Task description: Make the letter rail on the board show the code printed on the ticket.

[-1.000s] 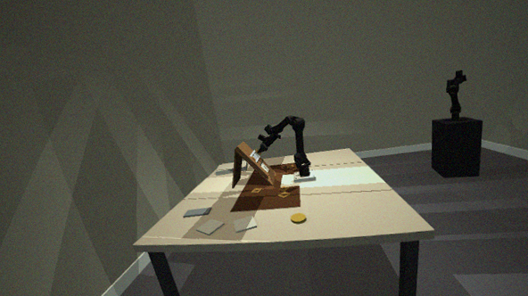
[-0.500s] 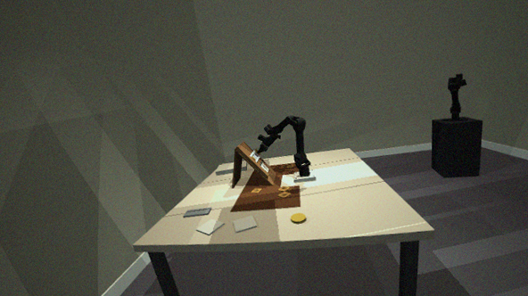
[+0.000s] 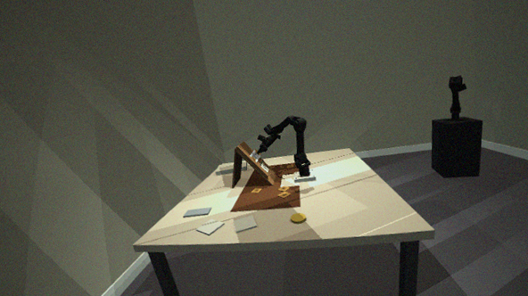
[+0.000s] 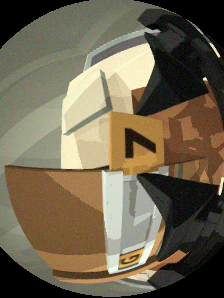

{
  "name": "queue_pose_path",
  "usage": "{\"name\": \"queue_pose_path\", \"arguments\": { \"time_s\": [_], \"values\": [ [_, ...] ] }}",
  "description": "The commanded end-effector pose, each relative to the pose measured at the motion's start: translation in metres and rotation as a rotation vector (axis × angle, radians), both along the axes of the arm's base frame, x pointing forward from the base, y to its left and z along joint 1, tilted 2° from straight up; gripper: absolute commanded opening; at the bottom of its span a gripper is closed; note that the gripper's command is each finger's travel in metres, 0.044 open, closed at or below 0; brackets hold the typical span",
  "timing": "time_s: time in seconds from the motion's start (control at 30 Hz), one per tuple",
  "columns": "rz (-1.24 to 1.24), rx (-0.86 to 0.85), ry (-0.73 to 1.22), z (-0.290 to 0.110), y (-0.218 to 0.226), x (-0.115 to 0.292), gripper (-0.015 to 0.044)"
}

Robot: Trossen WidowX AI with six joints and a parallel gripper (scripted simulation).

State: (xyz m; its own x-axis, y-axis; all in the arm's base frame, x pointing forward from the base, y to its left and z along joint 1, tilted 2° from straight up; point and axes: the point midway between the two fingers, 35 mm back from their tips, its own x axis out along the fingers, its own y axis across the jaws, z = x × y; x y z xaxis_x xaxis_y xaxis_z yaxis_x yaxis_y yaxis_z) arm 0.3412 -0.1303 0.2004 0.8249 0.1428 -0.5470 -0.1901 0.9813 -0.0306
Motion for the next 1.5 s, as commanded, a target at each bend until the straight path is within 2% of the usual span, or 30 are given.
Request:
{"name": "queue_pose_path", "arguments": {
  "time_s": [0.0, 1.47],
  "values": [
    [-0.005, -0.004, -0.004, 0.002, 0.002, -0.001, 0.0000],
    [-0.005, -0.001, -0.004, 0.001, 0.024, -0.005, 0.0000]
  ]
}}
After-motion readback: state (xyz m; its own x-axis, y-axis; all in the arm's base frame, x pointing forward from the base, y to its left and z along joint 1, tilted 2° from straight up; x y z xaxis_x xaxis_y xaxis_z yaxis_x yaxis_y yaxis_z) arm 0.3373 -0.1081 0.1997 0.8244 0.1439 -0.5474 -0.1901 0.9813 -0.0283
